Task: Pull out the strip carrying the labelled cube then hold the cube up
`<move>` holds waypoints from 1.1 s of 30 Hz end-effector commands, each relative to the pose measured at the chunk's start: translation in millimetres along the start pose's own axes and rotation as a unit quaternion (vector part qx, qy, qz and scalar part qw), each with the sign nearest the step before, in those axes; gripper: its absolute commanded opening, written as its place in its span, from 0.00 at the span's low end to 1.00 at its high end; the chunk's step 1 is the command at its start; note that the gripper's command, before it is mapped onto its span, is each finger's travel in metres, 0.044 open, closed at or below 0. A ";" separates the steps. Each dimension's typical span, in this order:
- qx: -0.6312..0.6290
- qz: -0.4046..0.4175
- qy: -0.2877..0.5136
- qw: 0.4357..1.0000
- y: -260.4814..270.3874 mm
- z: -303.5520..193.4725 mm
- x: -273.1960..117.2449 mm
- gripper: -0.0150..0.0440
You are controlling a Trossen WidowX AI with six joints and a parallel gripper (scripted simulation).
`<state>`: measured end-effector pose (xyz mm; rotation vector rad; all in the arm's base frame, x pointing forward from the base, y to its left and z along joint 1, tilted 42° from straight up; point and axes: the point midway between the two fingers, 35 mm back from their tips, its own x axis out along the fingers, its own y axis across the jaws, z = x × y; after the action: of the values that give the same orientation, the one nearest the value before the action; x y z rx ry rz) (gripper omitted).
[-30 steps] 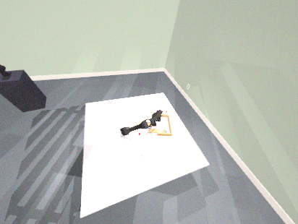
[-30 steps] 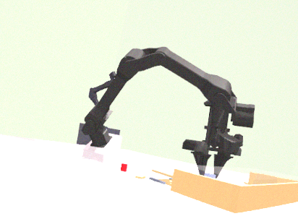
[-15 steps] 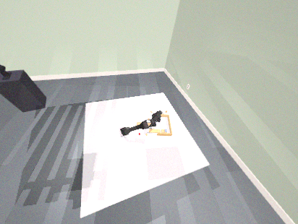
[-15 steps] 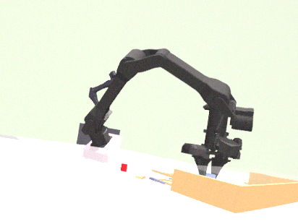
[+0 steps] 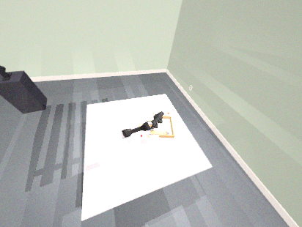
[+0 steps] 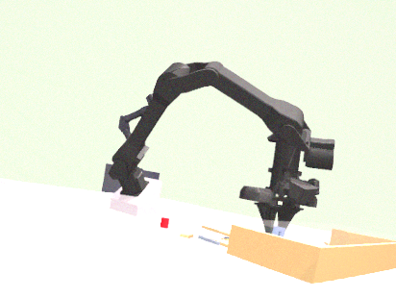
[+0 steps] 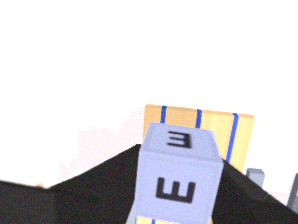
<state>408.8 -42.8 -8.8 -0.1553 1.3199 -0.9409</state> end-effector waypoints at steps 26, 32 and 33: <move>0.002 -0.005 0.007 1.000 -39.6 -85.3 -34.5 0.25; 0.002 -0.005 0.007 1.000 -45.2 -96.6 -33.9 0.25; 0.002 -0.005 0.007 1.000 -45.1 -96.5 -34.9 0.25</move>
<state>309.1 -10.9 15.4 -0.1617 1.3328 -0.9541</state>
